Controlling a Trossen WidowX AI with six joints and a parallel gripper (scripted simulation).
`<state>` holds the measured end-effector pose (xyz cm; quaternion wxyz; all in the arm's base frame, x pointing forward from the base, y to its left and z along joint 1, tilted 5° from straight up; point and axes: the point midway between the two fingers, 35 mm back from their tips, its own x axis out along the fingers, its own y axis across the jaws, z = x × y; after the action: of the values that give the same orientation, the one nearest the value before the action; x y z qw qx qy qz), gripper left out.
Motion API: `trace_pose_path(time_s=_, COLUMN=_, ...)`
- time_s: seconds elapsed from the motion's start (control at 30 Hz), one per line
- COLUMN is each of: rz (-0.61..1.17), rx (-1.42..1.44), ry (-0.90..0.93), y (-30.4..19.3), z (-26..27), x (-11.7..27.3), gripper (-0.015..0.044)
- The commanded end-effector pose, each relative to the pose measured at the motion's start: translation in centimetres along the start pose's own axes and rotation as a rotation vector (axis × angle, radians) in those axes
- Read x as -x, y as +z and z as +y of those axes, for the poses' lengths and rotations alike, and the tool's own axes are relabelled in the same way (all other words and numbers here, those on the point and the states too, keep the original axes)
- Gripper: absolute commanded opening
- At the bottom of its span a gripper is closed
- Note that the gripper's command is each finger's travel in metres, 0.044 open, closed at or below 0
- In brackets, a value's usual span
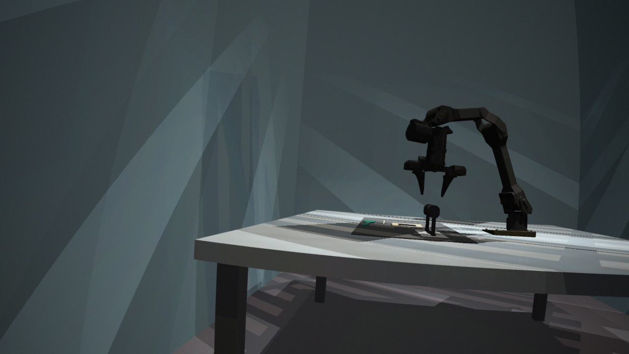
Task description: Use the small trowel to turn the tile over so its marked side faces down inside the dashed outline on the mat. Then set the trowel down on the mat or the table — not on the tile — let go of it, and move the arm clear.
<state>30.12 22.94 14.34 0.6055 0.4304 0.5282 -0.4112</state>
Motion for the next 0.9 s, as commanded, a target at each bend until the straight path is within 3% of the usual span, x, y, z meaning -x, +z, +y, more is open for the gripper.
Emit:
trace_pose_path(time_s=0.0, rz=-0.010, rx=0.111, ry=0.028, y=0.0, z=-0.1, x=-0.2, gripper=0.0300)
trace_pose_path(time_s=0.87, rz=-0.153, rx=0.970, ry=0.223, y=-0.4, z=-0.4, x=-1.6, gripper=0.0300)
